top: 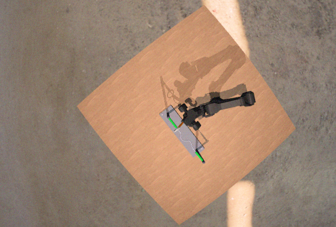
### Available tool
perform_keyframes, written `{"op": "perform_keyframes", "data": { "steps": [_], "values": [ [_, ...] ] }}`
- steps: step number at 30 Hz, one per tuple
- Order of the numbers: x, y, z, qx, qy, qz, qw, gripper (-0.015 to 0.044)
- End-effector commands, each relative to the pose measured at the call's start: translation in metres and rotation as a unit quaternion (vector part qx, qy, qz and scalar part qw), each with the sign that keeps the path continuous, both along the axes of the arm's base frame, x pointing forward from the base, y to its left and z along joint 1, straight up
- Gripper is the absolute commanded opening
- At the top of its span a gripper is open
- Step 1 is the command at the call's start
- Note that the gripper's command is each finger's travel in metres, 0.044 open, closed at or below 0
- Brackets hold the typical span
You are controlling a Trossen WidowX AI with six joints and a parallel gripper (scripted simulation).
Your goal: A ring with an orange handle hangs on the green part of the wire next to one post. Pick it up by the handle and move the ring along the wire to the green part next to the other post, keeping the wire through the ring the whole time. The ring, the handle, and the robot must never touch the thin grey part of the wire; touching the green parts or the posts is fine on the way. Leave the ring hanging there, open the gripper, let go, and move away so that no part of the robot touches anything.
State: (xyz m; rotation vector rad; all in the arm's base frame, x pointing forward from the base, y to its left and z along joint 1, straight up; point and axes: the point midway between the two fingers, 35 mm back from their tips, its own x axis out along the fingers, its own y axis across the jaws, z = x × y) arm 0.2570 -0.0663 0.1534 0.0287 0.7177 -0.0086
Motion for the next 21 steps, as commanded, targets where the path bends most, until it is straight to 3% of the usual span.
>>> {"op": "perform_keyframes", "data": {
  "steps": [1, 21],
  "values": [
    [-0.009, 0.006, 0.01, 0.0, 0.032, -0.005, 0.999, -0.015],
    [-0.04, 0.053, 0.048, 0.077, 0.209, -0.081, 0.972, -0.015]
  ]
}}
